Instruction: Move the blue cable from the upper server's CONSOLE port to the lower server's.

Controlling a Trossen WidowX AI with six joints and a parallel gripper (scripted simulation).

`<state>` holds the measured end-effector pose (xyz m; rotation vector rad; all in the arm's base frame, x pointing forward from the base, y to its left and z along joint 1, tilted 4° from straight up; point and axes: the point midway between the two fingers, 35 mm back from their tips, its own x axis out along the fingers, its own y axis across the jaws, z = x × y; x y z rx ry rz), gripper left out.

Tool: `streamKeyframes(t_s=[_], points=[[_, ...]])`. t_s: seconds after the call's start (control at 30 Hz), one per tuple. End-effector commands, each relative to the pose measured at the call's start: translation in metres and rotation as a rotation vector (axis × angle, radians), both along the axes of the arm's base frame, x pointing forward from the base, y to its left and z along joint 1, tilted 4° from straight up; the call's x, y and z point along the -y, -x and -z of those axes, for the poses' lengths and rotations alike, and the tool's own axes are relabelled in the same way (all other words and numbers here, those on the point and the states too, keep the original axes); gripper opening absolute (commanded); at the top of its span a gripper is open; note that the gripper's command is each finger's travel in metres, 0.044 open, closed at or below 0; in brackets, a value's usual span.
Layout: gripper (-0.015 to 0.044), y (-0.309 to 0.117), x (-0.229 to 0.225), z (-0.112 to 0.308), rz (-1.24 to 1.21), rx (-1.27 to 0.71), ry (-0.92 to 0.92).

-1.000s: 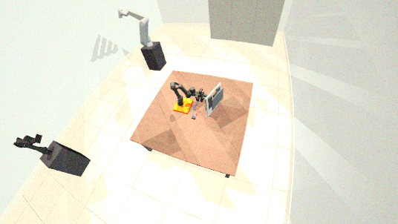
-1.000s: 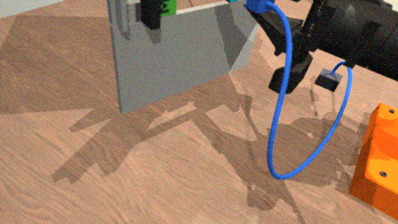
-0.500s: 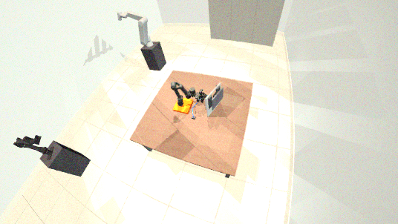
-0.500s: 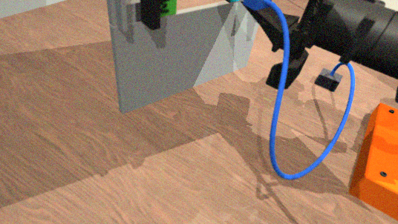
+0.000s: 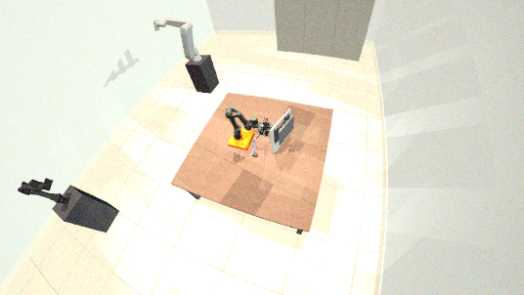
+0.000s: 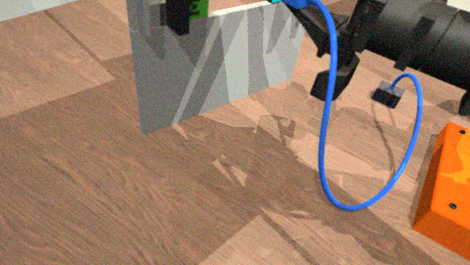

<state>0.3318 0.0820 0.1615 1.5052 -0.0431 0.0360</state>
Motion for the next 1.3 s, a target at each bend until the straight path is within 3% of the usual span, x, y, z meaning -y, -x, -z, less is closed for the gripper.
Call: streamKeyframes(t_s=[0.0,1.27], points=[[0.0000,-0.002,0.000,-0.002,-0.005,0.006,0.004],[0.0000,-0.020,0.011,-0.003,-0.005,0.009,0.005]])
